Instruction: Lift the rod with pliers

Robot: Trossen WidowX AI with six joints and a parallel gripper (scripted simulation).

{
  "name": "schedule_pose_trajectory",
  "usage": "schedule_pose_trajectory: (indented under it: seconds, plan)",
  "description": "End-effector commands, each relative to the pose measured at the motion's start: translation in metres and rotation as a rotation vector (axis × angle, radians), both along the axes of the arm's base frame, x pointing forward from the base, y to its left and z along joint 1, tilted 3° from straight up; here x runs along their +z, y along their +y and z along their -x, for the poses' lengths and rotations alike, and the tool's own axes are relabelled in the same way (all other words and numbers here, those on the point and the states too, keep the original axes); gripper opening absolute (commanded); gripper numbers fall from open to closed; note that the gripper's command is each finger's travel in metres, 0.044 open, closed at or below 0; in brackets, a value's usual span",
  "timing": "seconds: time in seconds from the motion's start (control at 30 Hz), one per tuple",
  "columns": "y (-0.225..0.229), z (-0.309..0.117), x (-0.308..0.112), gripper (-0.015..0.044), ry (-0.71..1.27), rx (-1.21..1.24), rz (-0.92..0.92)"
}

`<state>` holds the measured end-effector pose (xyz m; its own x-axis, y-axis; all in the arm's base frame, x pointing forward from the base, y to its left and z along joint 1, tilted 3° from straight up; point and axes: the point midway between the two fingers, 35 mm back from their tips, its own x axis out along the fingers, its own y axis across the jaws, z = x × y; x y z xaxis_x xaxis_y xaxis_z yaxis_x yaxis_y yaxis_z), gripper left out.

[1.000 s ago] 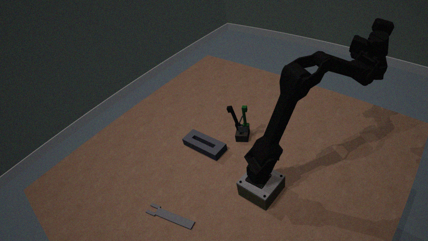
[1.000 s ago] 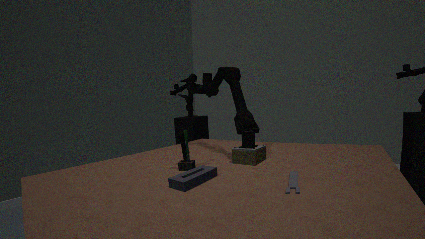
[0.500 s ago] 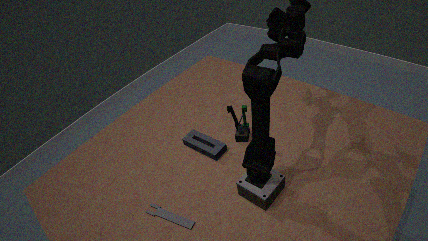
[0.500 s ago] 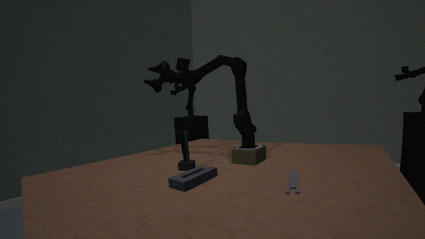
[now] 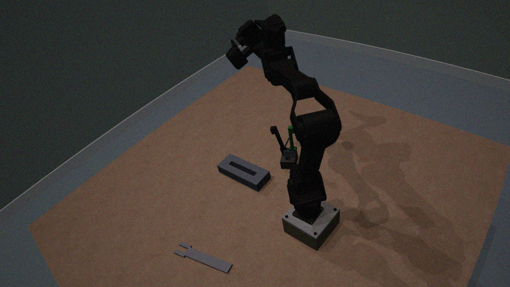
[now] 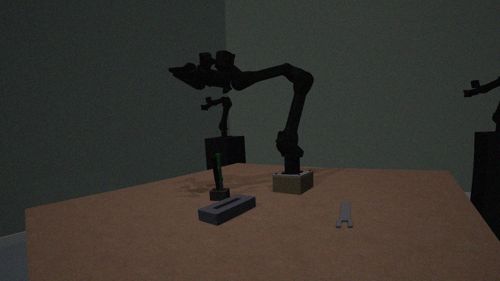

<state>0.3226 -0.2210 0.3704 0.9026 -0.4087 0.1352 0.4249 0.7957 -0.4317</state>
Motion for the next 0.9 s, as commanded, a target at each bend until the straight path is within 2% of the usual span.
schedule_pose_trajectory:
  seconds: [0.0,0.4,0.57,0.63,0.73,0.87]
  plan:
    - [0.051,-0.010,-0.009,0.0440,-0.021,0.097,-0.103]
    - [0.213,0.005,-0.045,0.0440,-0.019,0.441,-0.444]
    - [0.221,0.005,-0.051,0.0440,0.002,0.454,-0.475]
    - [0.217,-0.004,-0.078,0.0440,0.113,0.406,-0.591]
    - [0.207,-0.010,-0.141,0.0440,0.358,0.236,-0.857]
    - [0.196,0.013,-0.213,0.0440,0.642,-0.103,-1.171]
